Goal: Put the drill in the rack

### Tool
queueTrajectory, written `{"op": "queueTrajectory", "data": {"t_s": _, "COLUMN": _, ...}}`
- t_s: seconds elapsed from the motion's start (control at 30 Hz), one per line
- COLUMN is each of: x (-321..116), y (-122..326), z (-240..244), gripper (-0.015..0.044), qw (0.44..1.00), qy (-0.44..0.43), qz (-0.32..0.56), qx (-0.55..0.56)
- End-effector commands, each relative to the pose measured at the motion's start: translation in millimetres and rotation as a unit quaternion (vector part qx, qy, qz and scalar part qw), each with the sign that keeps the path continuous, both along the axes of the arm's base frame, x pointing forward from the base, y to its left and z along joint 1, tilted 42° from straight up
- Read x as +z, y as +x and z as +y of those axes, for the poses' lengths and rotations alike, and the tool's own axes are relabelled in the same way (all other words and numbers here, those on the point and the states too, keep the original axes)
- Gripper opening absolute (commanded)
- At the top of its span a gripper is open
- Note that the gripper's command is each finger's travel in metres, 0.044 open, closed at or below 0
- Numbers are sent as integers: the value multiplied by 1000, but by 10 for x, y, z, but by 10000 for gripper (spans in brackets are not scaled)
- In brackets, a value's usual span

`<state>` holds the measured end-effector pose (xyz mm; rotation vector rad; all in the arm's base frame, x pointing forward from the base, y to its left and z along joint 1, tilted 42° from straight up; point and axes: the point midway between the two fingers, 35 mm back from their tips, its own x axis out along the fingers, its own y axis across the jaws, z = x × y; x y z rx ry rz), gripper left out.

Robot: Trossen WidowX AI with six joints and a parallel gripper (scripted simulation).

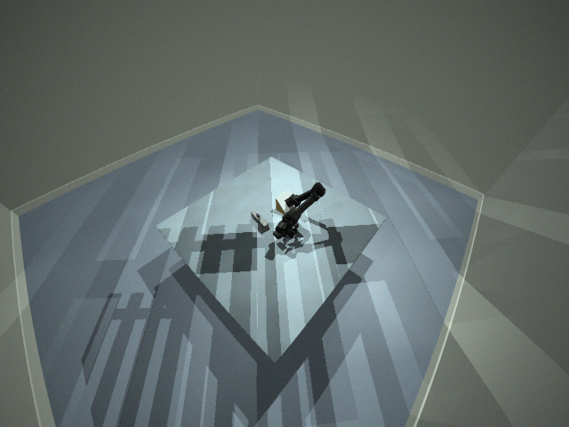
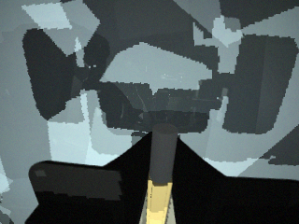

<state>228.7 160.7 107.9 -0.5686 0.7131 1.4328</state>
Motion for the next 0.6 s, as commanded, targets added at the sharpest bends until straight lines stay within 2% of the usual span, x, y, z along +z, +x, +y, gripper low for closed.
{"op": "queueTrajectory", "data": {"t_s": 0.0, "x": -71, "y": -7, "z": 33, "gripper": 0, "qw": 1000, "qy": -3, "qz": 1, "qx": 5}}
{"op": "queueTrajectory", "data": {"t_s": 0.57, "x": -91, "y": -15, "z": 35, "gripper": 0, "qw": 1000, "qy": -3, "qz": 1, "qx": 5}}
